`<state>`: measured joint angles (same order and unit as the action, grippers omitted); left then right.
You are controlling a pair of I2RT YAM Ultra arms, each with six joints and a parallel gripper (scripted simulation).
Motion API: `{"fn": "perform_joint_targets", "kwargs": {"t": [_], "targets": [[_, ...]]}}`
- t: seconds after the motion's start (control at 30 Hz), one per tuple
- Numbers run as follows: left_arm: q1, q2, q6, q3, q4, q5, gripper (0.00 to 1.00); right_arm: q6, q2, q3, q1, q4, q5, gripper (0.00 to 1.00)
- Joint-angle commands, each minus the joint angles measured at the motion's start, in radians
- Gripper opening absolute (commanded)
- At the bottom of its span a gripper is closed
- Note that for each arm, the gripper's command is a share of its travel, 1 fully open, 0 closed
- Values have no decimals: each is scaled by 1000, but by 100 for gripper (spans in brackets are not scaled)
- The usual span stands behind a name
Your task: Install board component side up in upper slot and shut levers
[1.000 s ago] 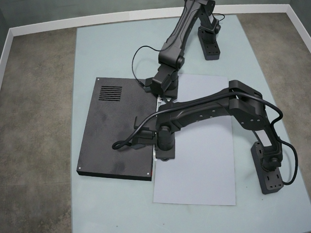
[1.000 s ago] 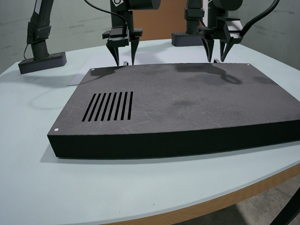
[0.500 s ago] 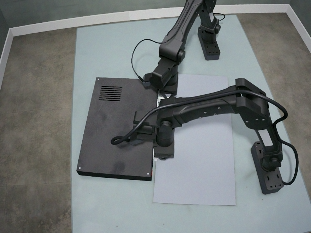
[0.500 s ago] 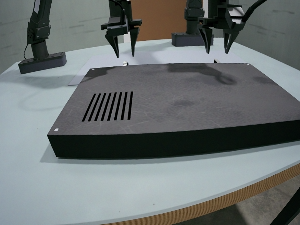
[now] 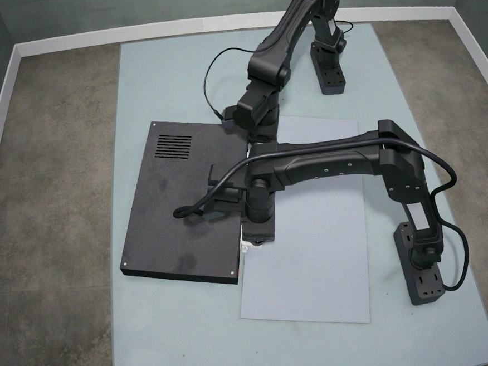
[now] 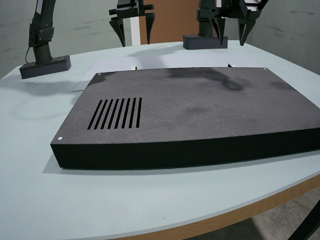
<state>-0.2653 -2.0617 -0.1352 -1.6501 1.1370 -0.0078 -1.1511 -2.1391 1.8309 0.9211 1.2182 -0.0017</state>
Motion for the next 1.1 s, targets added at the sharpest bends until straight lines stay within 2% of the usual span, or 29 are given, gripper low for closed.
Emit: {"fn": "perform_joint_targets", "kwargs": {"t": [0.0, 0.17, 0.33, 0.47, 0.53, 0.63, 0.77, 0.97, 1.07], "targets": [[10, 7, 0, -6, 18, -5, 64, -4, -9, 10, 11, 46, 14, 64], [10, 8, 0, -6, 18, -5, 64, 11, 4, 6, 9, 38, 32, 64], [10, 8, 0, -6, 18, -5, 64, 54, 92, -56, -10, 1, 184, 64], [10, 8, 0, -6, 18, -5, 64, 108, 244, -158, -29, -24, 326, 64], [10, 8, 0, -6, 18, -5, 64, 108, 244, -158, -29, -24, 326, 64], [10, 8, 0, -6, 18, -5, 64, 192, 389, -244, -54, -78, 439, 64], [10, 8, 0, -6, 18, -5, 64, 296, 548, -339, -93, -152, 535, 64], [10, 8, 0, -6, 18, -5, 64, 503, 743, -453, -172, -317, 610, 64], [10, 8, 0, -6, 18, -5, 64, 584, 802, -490, -207, -387, 608, 64]]}}
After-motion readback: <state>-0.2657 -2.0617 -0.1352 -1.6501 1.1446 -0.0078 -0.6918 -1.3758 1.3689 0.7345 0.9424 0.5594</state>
